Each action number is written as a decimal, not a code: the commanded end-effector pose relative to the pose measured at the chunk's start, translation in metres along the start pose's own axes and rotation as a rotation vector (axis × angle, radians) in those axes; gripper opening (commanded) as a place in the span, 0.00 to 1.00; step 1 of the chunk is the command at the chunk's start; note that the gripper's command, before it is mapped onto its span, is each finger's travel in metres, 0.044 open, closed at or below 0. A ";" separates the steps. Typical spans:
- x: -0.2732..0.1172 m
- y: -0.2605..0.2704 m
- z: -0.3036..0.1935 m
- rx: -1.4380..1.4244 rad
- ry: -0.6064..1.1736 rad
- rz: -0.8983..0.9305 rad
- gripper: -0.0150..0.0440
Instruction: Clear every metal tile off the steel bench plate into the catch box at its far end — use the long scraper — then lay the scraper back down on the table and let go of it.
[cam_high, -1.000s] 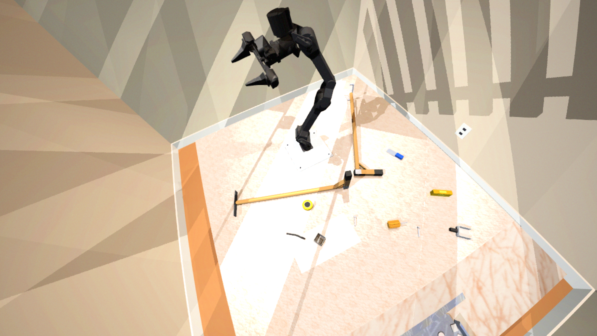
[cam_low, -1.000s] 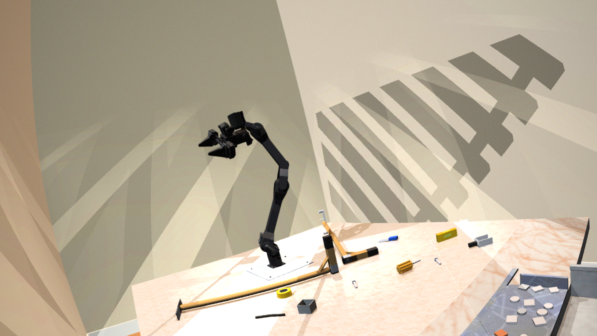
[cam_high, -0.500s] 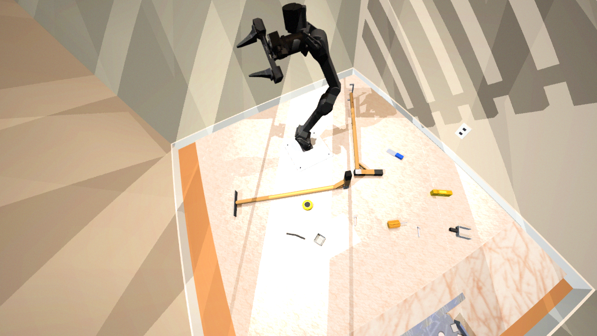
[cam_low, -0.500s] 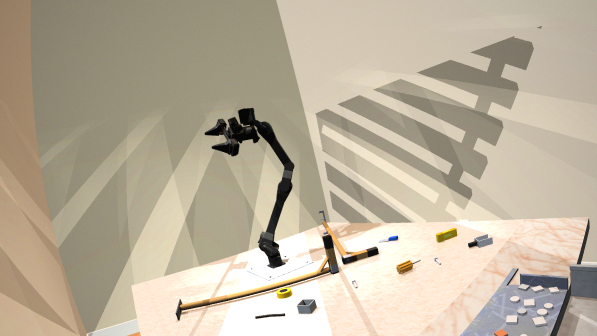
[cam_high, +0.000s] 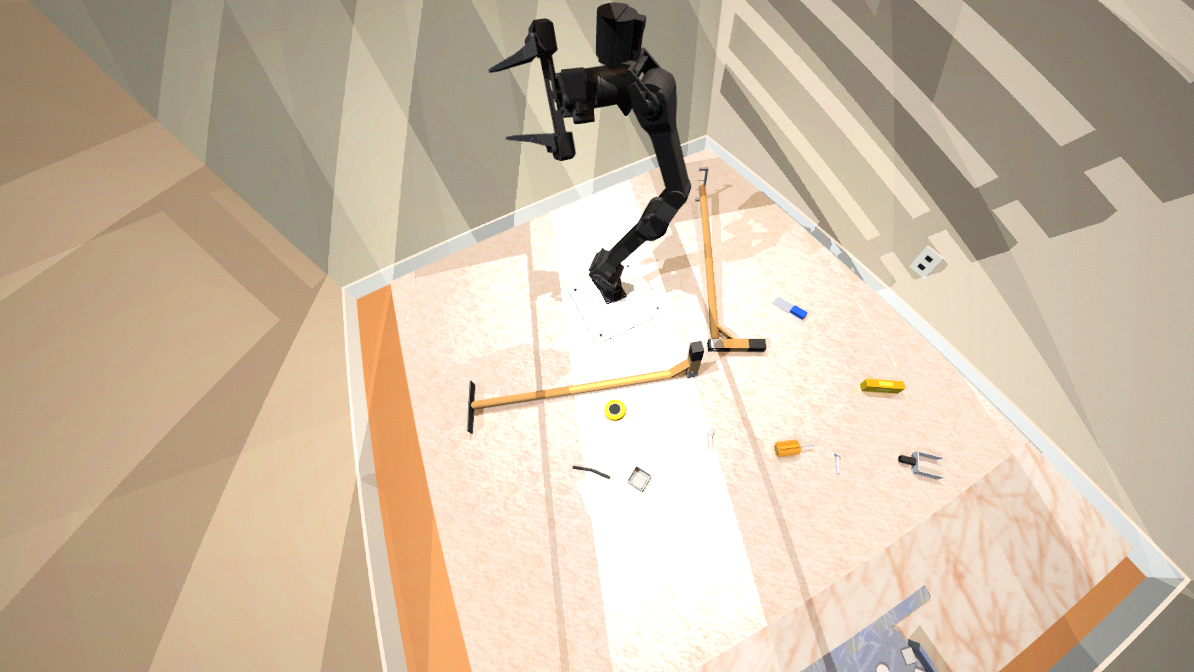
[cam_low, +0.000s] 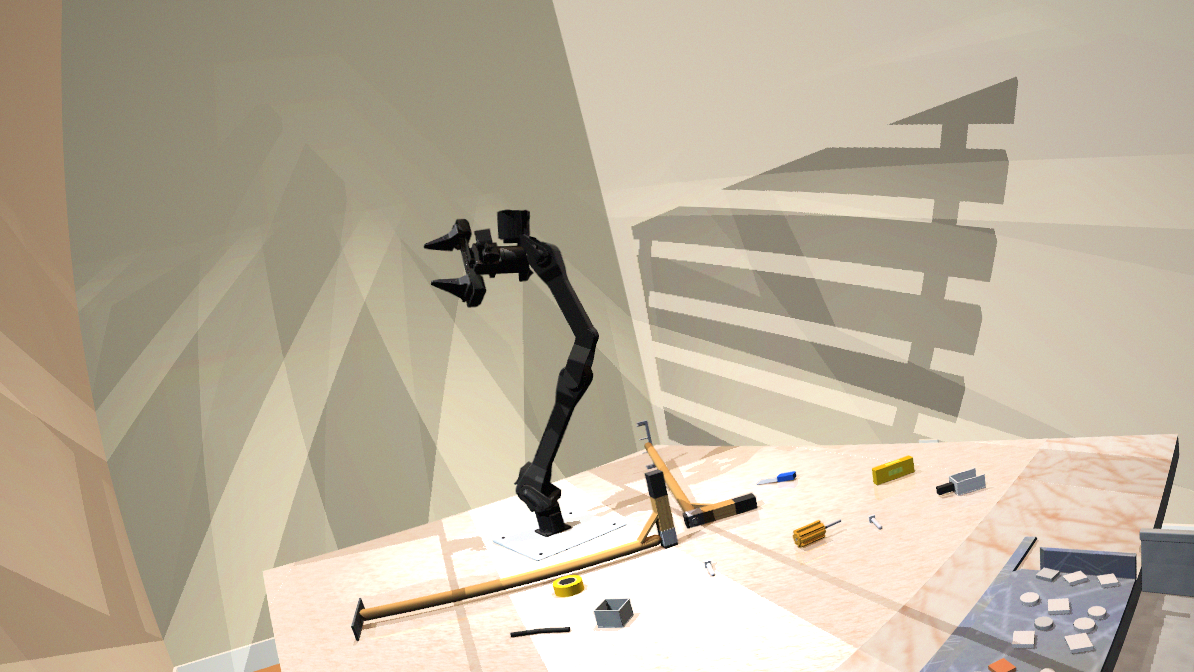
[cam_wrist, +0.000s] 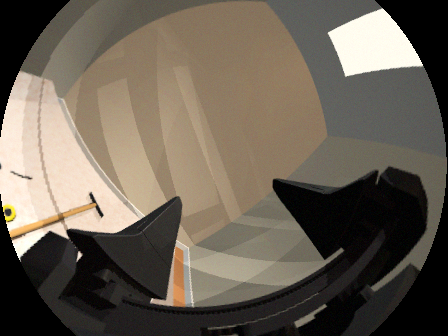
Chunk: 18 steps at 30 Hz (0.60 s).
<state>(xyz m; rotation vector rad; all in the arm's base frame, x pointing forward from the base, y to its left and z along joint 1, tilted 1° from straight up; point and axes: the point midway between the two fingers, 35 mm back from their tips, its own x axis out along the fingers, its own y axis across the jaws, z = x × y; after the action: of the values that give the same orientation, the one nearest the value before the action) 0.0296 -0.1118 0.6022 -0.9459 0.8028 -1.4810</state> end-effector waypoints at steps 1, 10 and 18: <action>-0.008 -0.001 0.011 -0.084 -0.008 -0.032 1.00; -0.017 -0.003 0.031 -0.279 0.002 -0.091 1.00; -0.022 0.000 0.049 -0.460 0.020 -0.131 1.00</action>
<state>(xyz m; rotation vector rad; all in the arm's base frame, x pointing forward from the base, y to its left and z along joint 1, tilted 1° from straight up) 0.0641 -0.0932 0.6192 -1.2870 1.0935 -1.4601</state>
